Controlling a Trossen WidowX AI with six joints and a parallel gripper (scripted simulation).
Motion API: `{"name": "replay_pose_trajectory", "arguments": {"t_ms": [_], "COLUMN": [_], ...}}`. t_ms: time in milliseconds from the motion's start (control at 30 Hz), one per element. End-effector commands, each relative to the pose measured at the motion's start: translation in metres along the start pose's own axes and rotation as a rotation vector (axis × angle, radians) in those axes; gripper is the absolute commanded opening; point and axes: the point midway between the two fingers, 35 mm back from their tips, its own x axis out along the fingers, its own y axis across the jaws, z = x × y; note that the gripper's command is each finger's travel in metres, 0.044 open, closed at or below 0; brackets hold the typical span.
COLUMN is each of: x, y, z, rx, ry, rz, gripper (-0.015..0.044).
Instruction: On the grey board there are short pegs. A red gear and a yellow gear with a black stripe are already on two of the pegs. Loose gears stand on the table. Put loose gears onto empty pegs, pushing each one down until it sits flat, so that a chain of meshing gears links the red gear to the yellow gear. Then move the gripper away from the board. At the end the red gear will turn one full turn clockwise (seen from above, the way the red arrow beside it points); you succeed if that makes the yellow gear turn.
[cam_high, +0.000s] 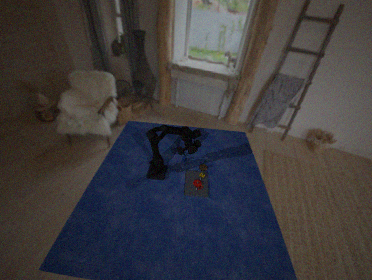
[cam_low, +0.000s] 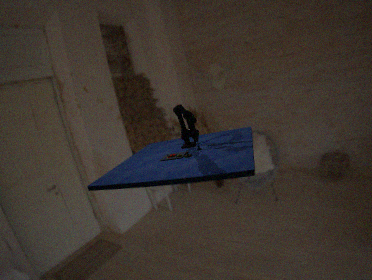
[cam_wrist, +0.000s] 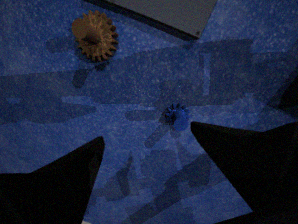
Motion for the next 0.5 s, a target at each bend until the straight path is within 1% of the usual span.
{"name": "replay_pose_trajectory", "arguments": {"t_ms": [0, 300, 467], "x": [0.008, 0.008, 0.022], "y": [-0.031, -0.034, -0.037], "z": [-0.017, -0.017, -0.016], "rx": [0.205, 0.205, 0.205], "ry": [-0.073, -0.073, -0.073], "rz": [-0.225, -0.225, -0.225], "gripper": [0.0440, 0.0440, 0.0440]}}
